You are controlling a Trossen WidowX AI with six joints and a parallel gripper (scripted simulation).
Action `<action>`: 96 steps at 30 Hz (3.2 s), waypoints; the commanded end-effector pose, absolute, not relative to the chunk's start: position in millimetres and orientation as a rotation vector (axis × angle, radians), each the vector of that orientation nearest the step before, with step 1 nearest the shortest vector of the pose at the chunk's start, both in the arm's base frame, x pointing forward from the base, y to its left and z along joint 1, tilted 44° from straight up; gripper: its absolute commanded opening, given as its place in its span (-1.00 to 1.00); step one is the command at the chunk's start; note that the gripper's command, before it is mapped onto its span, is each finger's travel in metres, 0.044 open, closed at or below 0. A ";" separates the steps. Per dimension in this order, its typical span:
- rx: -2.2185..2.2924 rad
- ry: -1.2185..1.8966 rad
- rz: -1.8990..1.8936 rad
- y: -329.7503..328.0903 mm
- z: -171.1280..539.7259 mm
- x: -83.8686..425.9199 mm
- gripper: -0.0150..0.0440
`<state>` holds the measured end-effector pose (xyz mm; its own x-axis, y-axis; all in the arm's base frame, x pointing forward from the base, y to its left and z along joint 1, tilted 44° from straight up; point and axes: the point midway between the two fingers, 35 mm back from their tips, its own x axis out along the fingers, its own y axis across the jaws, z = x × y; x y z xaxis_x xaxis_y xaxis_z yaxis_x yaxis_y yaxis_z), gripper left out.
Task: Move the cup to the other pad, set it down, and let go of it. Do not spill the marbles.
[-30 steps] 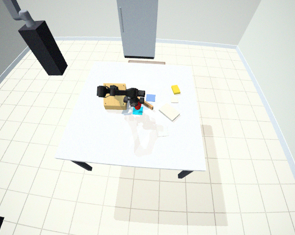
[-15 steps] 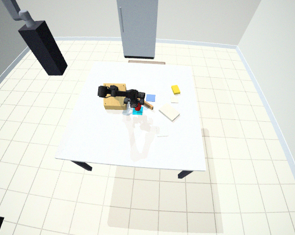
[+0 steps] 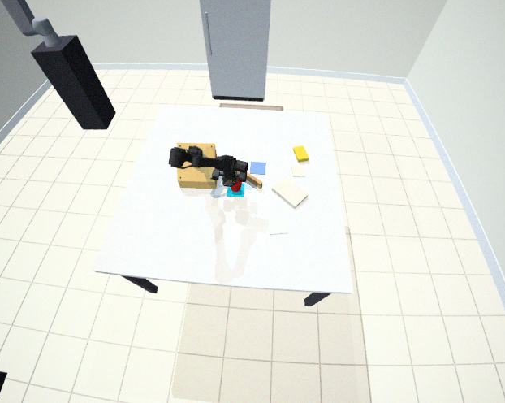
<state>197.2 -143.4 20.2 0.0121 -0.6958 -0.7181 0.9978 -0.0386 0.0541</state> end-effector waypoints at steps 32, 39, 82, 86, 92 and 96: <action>0.676 0.574 -1.495 -152.8 11.8 195.1 -0.06; 0.677 0.574 -1.494 -152.1 12.4 195.2 -0.06; 0.677 0.588 -1.493 -118.9 39.3 196.9 -0.06; 0.676 0.588 -1.493 -116.0 41.2 196.5 -0.06; 0.673 0.597 -1.491 -115.9 39.4 196.0 0.21; 0.673 0.597 -1.491 -115.9 39.4 196.0 0.56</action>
<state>196.1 -115.8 39.9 0.0053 -0.6887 -0.7250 0.9986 -0.0343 0.0399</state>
